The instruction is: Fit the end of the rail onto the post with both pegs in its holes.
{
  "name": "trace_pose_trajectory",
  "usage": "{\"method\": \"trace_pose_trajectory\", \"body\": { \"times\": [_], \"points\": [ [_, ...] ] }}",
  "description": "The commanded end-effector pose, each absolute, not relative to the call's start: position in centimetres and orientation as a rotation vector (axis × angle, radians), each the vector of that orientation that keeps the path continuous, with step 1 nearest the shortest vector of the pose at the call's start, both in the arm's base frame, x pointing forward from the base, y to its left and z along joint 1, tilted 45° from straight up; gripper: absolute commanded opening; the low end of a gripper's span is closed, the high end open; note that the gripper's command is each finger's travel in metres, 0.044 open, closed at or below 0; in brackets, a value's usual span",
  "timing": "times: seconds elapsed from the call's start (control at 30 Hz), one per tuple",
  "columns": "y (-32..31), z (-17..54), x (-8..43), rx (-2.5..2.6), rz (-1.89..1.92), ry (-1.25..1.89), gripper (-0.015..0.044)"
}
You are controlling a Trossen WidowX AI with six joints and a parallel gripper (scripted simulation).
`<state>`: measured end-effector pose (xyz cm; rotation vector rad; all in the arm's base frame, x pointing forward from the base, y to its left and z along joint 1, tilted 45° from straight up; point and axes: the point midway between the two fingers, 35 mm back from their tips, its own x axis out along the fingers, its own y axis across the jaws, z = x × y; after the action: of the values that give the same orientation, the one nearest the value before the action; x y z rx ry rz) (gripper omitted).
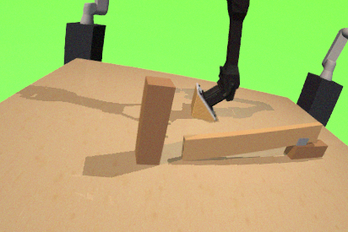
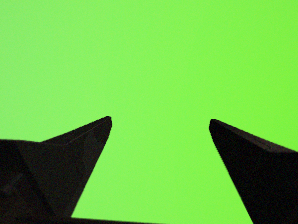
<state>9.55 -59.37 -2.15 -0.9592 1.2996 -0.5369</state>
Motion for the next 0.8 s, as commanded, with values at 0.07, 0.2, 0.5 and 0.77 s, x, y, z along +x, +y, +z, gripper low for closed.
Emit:
{"method": "trace_pose_trajectory", "body": {
  "times": [0.07, 0.2, 0.5, 0.77],
  "points": [
    [-56.0, -1.4, 14.9, -1.012, -0.308, 1.256, 0.0440],
    [-53.9, -0.9, 17.4, -1.037, -0.191, 1.228, 0.0440],
    [-47.4, 0.8, 24.2, -1.059, 0.071, 1.126, 0.0440],
    [-35.7, 4.0, 31.9, -1.033, 0.411, 0.971, 0.0440]
  ]
}}
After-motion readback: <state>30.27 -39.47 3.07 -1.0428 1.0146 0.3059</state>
